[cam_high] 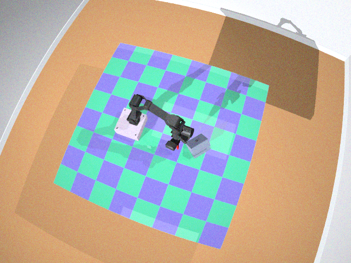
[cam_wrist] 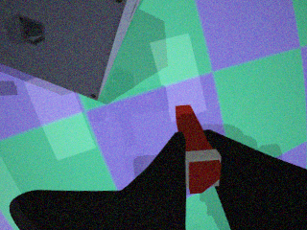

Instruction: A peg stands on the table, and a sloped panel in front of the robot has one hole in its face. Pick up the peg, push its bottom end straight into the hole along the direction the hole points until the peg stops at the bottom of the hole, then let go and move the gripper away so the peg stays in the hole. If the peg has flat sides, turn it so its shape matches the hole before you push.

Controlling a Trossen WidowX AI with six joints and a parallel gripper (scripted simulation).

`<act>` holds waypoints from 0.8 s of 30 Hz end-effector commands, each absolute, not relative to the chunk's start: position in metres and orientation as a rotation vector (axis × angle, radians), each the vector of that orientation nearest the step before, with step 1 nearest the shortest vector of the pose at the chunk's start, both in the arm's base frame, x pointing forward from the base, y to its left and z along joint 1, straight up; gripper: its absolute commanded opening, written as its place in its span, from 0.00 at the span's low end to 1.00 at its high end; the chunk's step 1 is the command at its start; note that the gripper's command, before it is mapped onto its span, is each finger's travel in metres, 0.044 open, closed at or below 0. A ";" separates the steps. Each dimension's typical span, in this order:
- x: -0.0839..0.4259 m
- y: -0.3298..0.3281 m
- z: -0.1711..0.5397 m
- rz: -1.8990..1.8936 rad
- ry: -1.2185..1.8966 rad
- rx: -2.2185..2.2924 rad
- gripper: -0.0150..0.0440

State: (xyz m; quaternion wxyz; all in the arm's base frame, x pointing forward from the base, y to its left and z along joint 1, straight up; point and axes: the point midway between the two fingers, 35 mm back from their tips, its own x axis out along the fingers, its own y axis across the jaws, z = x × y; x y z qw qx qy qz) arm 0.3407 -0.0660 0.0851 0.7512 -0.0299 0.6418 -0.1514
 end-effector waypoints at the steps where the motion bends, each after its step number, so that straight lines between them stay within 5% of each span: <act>1: 0.341 -0.063 0.084 -0.352 1.389 -0.066 0.25; 24: 0.350 -0.036 0.086 -0.457 1.281 -0.039 0.25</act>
